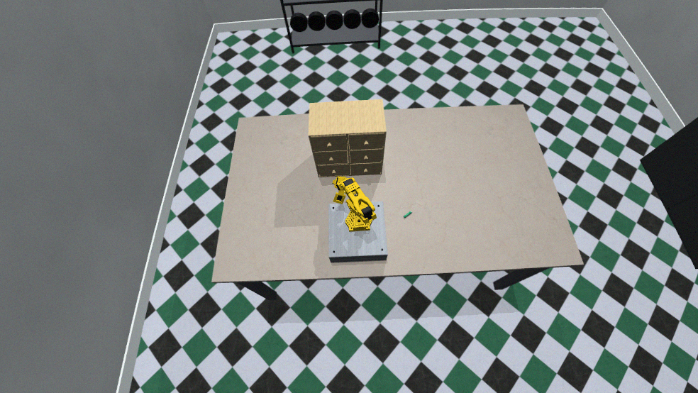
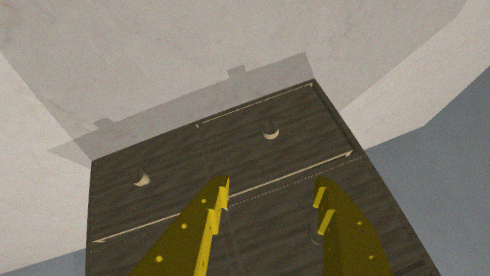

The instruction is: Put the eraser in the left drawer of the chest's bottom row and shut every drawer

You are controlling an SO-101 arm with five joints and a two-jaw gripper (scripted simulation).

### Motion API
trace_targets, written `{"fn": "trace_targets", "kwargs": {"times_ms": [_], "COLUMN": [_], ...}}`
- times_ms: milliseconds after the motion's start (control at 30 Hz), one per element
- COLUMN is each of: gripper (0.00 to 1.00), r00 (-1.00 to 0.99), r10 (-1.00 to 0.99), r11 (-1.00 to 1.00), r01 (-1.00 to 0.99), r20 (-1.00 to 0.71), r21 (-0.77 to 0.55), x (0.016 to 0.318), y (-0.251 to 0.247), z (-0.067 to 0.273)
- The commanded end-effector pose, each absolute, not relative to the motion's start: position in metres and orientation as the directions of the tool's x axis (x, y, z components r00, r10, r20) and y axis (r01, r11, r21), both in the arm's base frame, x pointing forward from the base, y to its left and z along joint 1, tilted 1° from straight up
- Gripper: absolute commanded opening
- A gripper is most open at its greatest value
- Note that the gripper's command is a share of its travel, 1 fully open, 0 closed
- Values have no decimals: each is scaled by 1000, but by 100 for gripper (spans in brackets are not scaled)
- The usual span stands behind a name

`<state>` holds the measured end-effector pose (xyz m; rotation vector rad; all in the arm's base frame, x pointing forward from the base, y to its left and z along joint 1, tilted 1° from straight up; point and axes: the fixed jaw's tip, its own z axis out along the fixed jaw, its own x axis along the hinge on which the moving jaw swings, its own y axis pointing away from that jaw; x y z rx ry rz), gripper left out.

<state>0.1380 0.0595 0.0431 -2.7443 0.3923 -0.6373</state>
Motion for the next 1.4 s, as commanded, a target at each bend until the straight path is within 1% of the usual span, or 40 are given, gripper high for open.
{"fn": "trace_targets", "kwargs": {"times_ms": [0, 500, 567, 1067, 1133, 1367], "gripper": [21, 21, 21, 21, 21, 21], "r00": [859, 703, 703, 448, 448, 304], "r10": [-374, -682, -682, -894, -894, -951], "r11": [-904, -703, -703, -402, -402, -240], "r01": [-252, -552, -552, -773, -773, -839], "r20": [349, 202, 202, 28, 28, -56], "r21": [-346, -448, -448, -491, -491, -488], "x": [134, 133, 133, 132, 132, 132], "y": [57, 56, 56, 57, 57, 57], "z": [38, 37, 37, 37, 37, 37]}}
